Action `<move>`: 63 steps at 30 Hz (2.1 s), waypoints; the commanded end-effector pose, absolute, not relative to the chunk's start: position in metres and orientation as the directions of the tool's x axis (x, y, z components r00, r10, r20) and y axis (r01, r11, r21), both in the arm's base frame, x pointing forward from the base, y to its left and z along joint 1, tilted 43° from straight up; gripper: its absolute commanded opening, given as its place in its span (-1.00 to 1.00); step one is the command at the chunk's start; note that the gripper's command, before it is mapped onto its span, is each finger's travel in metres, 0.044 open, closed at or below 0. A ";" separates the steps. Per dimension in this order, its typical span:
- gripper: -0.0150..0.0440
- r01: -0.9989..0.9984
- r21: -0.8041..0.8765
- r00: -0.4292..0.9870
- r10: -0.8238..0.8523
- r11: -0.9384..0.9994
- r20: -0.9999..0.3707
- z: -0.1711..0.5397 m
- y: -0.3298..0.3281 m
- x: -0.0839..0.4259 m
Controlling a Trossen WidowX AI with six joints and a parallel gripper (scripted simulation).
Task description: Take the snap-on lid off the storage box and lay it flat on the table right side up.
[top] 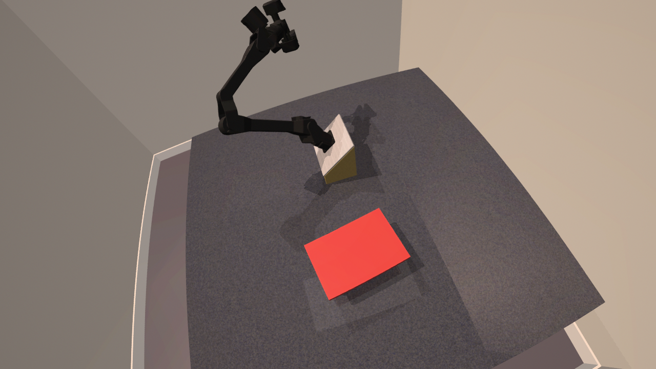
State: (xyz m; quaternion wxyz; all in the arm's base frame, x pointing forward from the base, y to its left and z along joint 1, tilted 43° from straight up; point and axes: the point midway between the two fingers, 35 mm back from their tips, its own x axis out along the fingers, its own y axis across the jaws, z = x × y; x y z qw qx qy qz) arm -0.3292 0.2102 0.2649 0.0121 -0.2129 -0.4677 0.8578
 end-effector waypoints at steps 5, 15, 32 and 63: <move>0.42 0.003 -0.714 -0.829 0.397 -0.700 -0.393 0.251 0.256 -0.290; 0.31 -0.450 -0.511 -0.561 0.678 -0.732 -0.475 0.223 0.327 -0.183; 0.31 -0.990 -0.143 0.090 0.811 0.008 -0.578 0.180 0.348 0.025; 0.31 0.616 0.488 0.767 -0.326 0.619 -0.553 0.123 0.040 0.270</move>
